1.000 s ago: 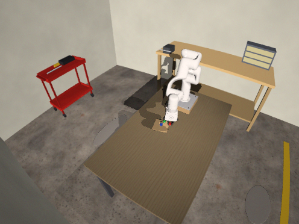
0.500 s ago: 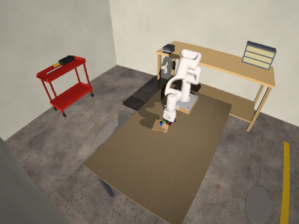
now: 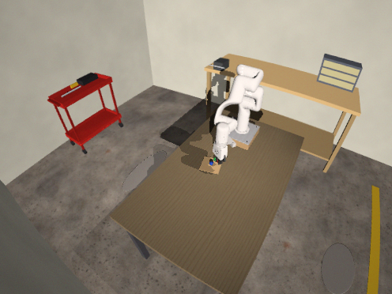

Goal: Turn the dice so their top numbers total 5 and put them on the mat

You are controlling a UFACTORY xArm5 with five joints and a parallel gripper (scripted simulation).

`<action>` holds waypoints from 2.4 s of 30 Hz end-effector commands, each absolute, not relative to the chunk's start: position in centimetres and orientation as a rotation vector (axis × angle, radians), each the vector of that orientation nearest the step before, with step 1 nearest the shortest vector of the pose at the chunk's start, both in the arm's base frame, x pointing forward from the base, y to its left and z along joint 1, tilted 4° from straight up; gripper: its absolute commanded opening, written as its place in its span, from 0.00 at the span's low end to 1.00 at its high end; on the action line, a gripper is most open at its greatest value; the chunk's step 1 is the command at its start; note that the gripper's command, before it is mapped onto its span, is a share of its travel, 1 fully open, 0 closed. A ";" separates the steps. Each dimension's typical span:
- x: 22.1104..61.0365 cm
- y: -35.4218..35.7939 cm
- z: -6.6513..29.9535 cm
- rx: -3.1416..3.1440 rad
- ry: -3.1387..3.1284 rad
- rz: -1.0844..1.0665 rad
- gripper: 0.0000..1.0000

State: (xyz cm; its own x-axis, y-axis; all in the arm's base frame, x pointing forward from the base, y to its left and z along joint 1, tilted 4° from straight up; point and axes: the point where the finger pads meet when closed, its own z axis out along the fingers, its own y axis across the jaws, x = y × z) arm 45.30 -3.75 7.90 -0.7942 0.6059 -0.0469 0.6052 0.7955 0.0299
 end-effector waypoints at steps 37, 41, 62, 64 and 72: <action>45.6 -7.6 8.1 2.555 1.759 0.063 0.15; 45.5 -8.0 8.1 2.664 1.593 0.066 0.15; 45.5 -9.9 8.1 3.036 0.706 0.077 0.15; 45.5 -9.9 8.1 3.040 0.691 0.078 0.15; 45.4 -10.8 8.1 3.115 0.232 0.081 0.15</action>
